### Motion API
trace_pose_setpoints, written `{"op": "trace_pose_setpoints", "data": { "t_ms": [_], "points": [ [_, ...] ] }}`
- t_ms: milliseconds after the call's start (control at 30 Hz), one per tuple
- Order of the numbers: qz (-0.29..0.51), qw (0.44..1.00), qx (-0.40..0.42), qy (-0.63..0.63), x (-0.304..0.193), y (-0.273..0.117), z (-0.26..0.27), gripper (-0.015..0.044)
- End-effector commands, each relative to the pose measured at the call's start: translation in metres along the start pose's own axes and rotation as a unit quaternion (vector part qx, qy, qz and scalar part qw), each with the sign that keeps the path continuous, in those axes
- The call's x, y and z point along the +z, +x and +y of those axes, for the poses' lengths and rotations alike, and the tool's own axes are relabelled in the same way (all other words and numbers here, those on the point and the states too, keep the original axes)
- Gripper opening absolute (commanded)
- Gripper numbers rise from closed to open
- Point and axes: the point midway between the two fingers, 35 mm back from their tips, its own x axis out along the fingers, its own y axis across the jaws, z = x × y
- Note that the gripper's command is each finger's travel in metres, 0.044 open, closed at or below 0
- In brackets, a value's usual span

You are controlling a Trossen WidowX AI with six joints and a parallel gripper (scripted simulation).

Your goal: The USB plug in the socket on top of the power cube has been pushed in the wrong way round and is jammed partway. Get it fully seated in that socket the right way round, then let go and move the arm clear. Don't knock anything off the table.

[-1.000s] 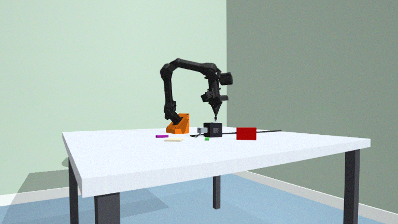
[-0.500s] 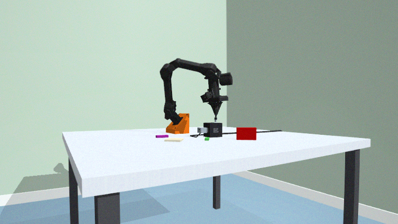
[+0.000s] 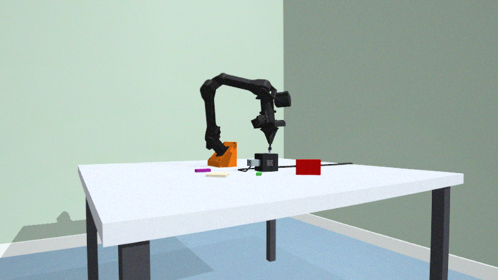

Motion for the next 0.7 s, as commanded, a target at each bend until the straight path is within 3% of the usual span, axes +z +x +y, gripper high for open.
{"op": "trace_pose_setpoints", "data": {
  "t_ms": [0, 667],
  "points": [
    [0.003, 1.0, 0.0, -0.001, -0.0001, -0.0002, -0.0002, 0.0],
    [0.003, 1.0, 0.0, -0.001, 0.0002, 0.0022, -0.0002, 0.0]
  ]
}}
